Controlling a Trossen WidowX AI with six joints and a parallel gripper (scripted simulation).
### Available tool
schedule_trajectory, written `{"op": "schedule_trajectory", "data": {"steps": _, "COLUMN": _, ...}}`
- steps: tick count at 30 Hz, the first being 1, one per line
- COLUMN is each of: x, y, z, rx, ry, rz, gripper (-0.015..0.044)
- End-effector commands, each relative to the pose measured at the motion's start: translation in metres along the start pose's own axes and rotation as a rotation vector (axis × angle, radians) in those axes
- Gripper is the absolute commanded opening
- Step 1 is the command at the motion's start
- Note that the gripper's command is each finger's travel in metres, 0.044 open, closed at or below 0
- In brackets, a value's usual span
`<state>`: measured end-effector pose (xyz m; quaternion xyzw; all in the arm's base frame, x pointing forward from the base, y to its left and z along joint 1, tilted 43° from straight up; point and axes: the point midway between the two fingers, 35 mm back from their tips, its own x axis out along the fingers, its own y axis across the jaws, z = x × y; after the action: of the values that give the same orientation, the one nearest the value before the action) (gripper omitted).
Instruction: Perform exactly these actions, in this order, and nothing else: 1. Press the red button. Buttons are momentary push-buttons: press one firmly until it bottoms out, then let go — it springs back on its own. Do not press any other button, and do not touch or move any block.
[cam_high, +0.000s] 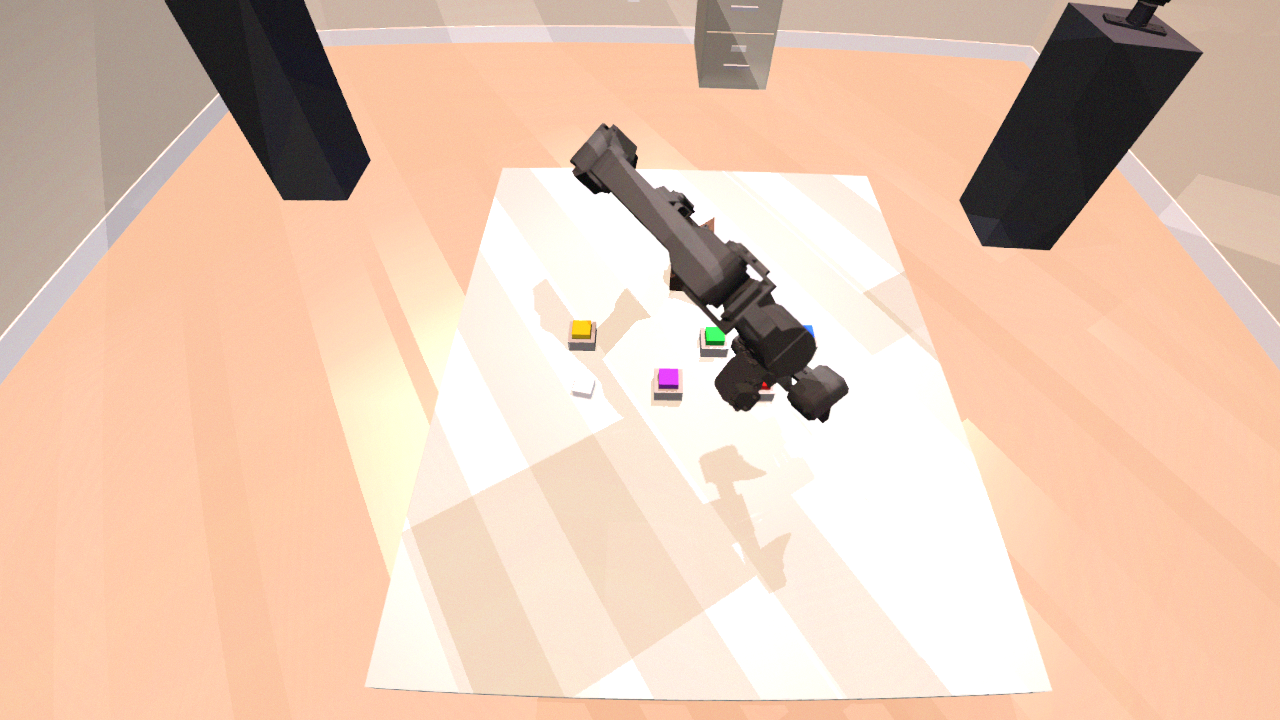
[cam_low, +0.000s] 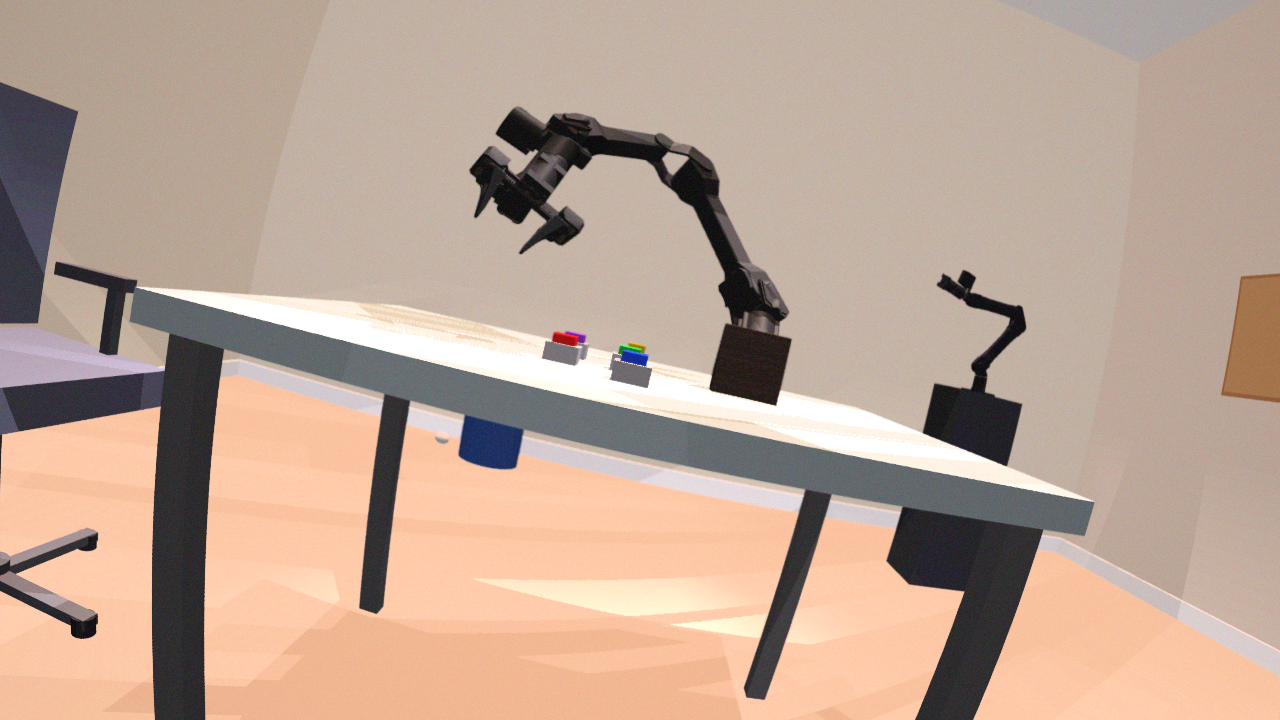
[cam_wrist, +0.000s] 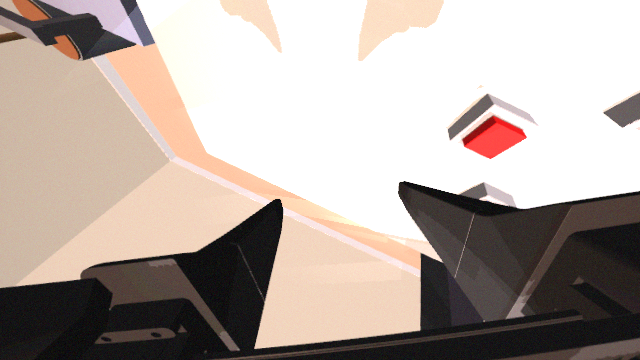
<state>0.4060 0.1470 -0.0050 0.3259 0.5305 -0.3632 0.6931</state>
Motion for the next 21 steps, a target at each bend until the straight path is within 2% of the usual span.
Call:
{"op": "schedule_trajectory", "data": {"steps": 1, "x": 0.005, "y": -0.067, "z": -0.034, "rx": -0.585, "ry": -0.089, "rz": -0.343, "gripper": 0.04}}
{"op": "schedule_trajectory", "data": {"steps": 4, "x": -0.003, "y": -0.099, "z": -0.044, "rx": -0.921, "ry": -0.108, "rz": -0.545, "gripper": 0.04}}
{"op": "schedule_trajectory", "data": {"steps": 6, "x": -0.007, "y": -0.11, "z": -0.046, "rx": -1.049, "ry": -0.11, "rz": -0.624, "gripper": 0.04}}
{"op": "schedule_trajectory", "data": {"steps": 20, "x": -0.007, "y": -0.11, "z": -0.046, "rx": -1.054, "ry": -0.11, "rz": -0.627, "gripper": 0.04}}
{"op": "schedule_trajectory", "data": {"steps": 21, "x": -0.005, "y": -0.111, "z": -0.045, "rx": -1.054, "ry": -0.11, "rz": -0.627, "gripper": 0.0374}}
